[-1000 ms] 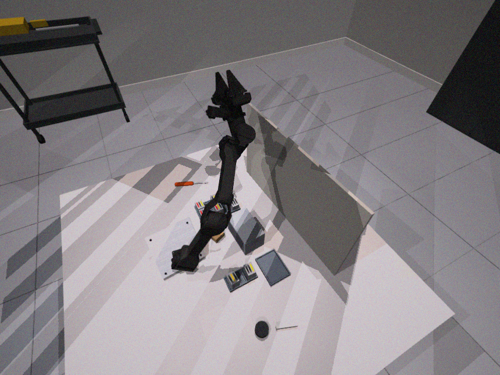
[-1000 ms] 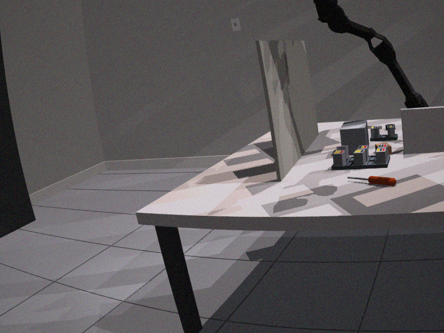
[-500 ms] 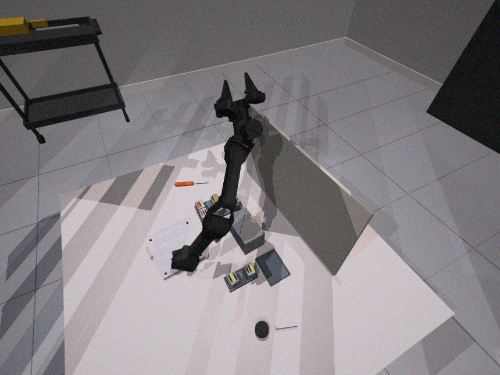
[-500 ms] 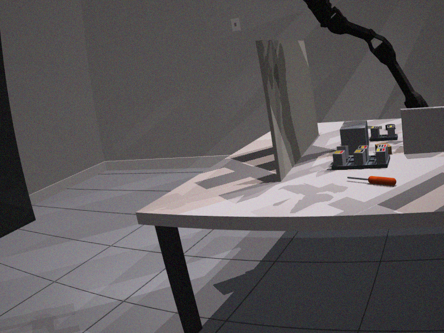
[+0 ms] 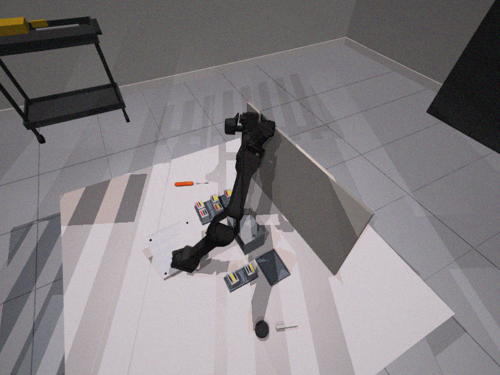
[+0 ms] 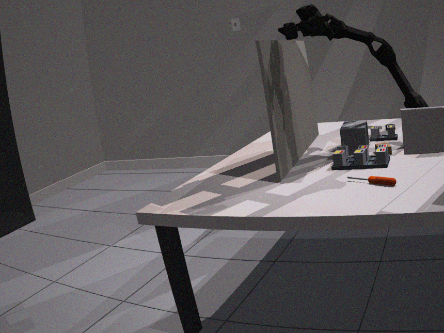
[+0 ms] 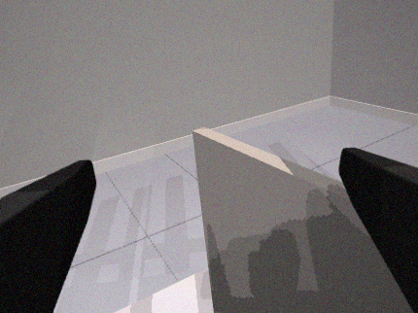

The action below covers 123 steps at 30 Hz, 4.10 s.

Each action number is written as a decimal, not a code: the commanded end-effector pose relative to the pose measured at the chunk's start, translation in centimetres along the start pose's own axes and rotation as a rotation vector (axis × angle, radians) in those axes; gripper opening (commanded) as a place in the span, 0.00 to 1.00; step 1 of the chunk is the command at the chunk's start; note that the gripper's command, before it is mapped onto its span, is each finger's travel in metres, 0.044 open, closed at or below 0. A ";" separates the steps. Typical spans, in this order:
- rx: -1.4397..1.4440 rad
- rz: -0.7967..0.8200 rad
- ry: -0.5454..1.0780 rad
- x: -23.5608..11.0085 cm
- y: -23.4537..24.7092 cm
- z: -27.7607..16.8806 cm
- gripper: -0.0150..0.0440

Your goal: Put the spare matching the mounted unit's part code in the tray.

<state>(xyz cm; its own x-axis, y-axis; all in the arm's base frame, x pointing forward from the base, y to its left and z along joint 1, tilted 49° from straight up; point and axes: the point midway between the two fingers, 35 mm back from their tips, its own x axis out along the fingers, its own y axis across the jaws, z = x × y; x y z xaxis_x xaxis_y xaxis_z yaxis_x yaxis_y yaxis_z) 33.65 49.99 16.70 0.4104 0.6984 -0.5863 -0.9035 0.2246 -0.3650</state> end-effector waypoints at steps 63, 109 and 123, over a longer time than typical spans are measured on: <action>-0.430 0.363 1.588 -11.3 13.2 -31.6 1.00; -0.431 0.362 1.588 -11.6 12.6 -38.8 0.76; -0.431 0.361 1.589 -11.8 12.5 -41.2 0.76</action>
<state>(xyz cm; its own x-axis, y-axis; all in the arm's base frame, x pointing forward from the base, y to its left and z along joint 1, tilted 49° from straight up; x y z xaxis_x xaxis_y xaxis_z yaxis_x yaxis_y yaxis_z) 22.65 17.34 -10.22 0.1593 -0.7124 -0.6835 -0.9856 -0.1547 -0.0684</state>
